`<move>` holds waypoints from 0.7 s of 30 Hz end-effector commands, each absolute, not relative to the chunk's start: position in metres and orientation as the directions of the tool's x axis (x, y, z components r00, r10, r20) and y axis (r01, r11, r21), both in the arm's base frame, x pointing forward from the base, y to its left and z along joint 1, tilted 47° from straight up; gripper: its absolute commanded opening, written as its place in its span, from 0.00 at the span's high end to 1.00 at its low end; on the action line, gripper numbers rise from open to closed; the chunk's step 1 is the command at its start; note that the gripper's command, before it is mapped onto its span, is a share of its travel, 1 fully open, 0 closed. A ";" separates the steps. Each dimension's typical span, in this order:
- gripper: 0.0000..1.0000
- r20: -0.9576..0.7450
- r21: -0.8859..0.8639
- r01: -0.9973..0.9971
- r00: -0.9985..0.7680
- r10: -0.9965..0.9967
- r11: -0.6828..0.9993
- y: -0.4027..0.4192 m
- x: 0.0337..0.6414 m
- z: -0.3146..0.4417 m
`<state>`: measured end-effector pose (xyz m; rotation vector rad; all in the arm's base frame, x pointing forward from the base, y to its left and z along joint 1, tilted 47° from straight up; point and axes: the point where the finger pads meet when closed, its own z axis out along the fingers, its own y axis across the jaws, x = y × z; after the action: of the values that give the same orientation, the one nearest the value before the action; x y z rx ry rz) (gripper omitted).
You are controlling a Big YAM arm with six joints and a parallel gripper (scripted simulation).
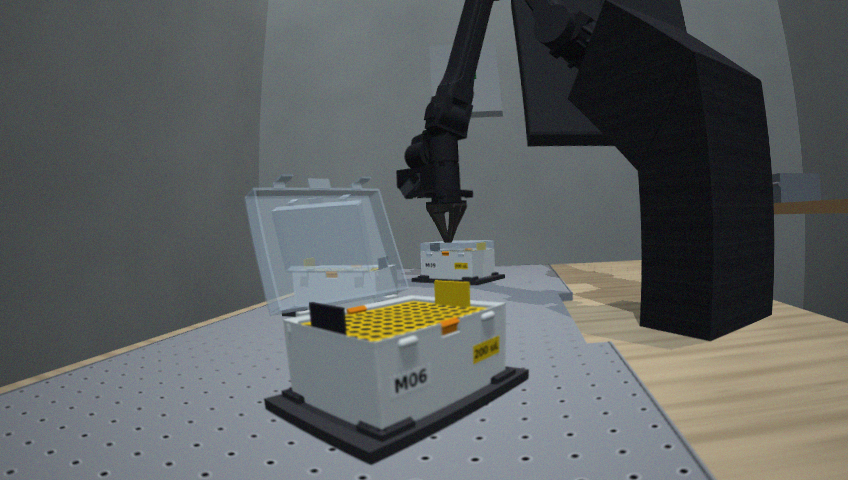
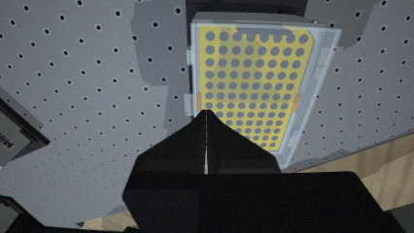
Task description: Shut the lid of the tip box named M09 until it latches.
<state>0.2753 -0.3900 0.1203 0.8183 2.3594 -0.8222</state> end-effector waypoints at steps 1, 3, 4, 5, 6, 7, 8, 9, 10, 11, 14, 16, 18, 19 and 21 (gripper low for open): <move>1.00 -0.656 -0.368 0.696 -0.664 0.358 0.617 -0.395 0.280 0.136; 1.00 -0.642 -0.368 0.687 -0.675 0.363 0.627 -0.387 0.278 0.135; 1.00 -0.639 -0.367 0.682 -0.679 0.361 0.632 -0.383 0.279 0.134; 1.00 -0.636 -0.367 0.681 -0.680 0.363 0.633 -0.381 0.277 0.133; 1.00 -0.636 -0.367 0.681 -0.681 0.364 0.633 -0.379 0.276 0.134; 1.00 -0.637 -0.367 0.682 -0.680 0.363 0.633 -0.379 0.276 0.136; 1.00 -0.637 -0.367 0.682 -0.680 0.363 0.633 -0.379 0.276 0.136; 1.00 -0.637 -0.367 0.682 -0.680 0.363 0.633 -0.379 0.276 0.136; 1.00 -0.648 -0.367 0.691 -0.671 0.361 0.623 -0.384 0.276 0.144; 1.00 -0.645 -0.368 0.688 -0.673 0.361 0.625 -0.381 0.276 0.144; 1.00 -0.637 -0.367 0.682 -0.680 0.363 0.633 -0.373 0.274 0.142; 1.00 -0.636 -0.367 0.681 -0.681 0.364 0.633 -0.370 0.273 0.143; 1.00 -0.640 -0.367 0.683 -0.678 0.361 0.631 -0.370 0.273 0.148; 1.00 -0.641 -0.367 0.683 -0.678 0.361 0.631 -0.369 0.273 0.150; 1.00 -0.638 -0.367 0.684 -0.679 0.364 0.631 -0.366 0.270 0.150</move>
<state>0.2699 -0.3734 0.1385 0.8184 2.3551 -0.8259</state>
